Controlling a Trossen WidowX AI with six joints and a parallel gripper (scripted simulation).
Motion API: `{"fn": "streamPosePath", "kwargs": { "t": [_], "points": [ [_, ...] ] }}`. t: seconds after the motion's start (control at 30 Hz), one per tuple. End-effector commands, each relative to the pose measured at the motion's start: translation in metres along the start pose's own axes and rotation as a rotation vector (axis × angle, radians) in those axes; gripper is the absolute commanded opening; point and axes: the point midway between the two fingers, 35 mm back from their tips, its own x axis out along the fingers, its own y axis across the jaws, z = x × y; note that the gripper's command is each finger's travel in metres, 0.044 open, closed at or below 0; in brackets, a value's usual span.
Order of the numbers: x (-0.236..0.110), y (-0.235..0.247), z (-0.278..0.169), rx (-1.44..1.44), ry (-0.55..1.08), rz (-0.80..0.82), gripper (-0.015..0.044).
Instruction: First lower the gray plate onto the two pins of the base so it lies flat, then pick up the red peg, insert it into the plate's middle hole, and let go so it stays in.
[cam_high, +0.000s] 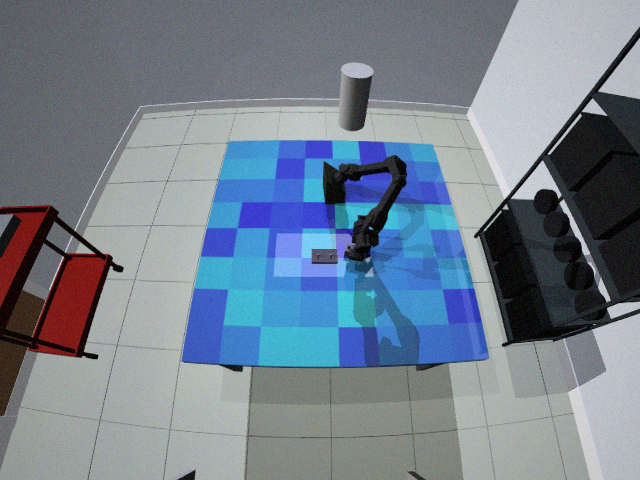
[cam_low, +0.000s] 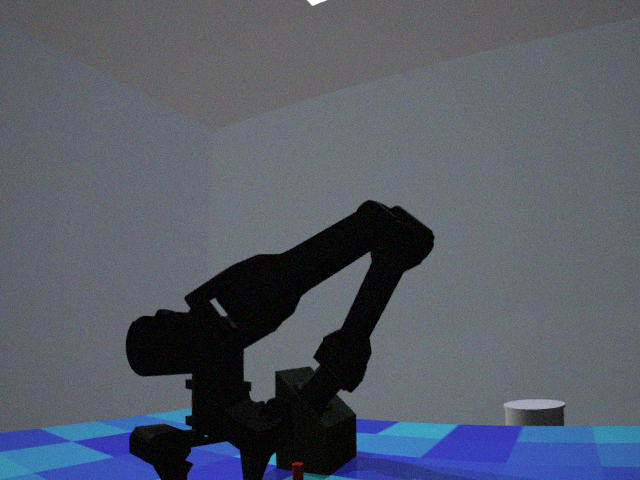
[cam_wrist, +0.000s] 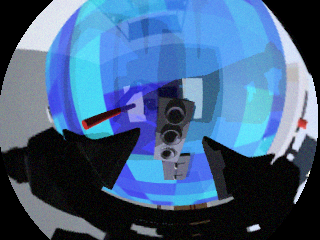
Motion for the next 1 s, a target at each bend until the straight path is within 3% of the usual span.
{"fn": "streamPosePath", "kwargs": {
  "t": [0.0,0.77,0.97],
  "points": [
    [0.008,0.002,-0.001,0.009,-0.002,0.005,0.0440],
    [0.041,0.002,-0.001,0.007,-0.007,0.003,0.0440],
    [0.041,0.002,-0.001,0.007,-0.007,0.003,0.0282]
  ]
}}
